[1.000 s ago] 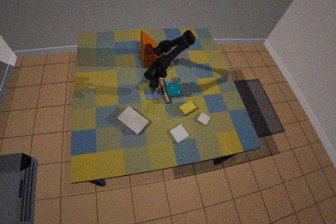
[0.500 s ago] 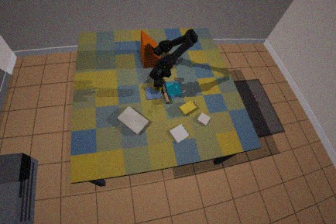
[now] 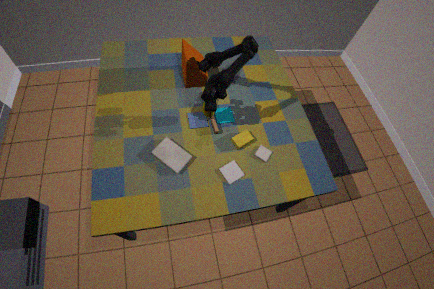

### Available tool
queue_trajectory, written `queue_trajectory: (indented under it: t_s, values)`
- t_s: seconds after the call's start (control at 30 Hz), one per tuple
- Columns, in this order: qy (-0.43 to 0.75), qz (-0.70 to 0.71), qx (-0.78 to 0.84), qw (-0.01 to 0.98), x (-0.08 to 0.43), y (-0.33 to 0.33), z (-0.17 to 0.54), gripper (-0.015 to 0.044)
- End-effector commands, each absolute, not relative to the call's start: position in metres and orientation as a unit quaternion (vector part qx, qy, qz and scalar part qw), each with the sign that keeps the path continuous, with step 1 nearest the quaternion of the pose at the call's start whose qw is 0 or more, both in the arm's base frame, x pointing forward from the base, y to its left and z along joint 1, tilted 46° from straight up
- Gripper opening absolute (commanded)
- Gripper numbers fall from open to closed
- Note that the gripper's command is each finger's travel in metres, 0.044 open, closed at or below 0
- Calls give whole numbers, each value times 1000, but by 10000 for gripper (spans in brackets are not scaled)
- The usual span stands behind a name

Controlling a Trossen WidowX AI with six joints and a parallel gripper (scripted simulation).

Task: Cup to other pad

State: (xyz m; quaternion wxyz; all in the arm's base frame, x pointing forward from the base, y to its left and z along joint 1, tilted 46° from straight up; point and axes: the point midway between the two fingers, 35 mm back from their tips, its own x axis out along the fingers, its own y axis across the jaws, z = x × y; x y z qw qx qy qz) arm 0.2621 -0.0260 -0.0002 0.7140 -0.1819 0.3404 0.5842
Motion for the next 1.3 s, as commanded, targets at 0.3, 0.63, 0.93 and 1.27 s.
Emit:
queue_trajectory:
  t_s: [0.3,0.63,0.93,1.27]
  values:
    - [339,585,-180,715,262,-5,23,0]
    - [339,585,-180,715,262,10,39,0]
    - [339,585,-180,715,262,23,53,0]
    - [338,585,-179,715,261,38,69,0]
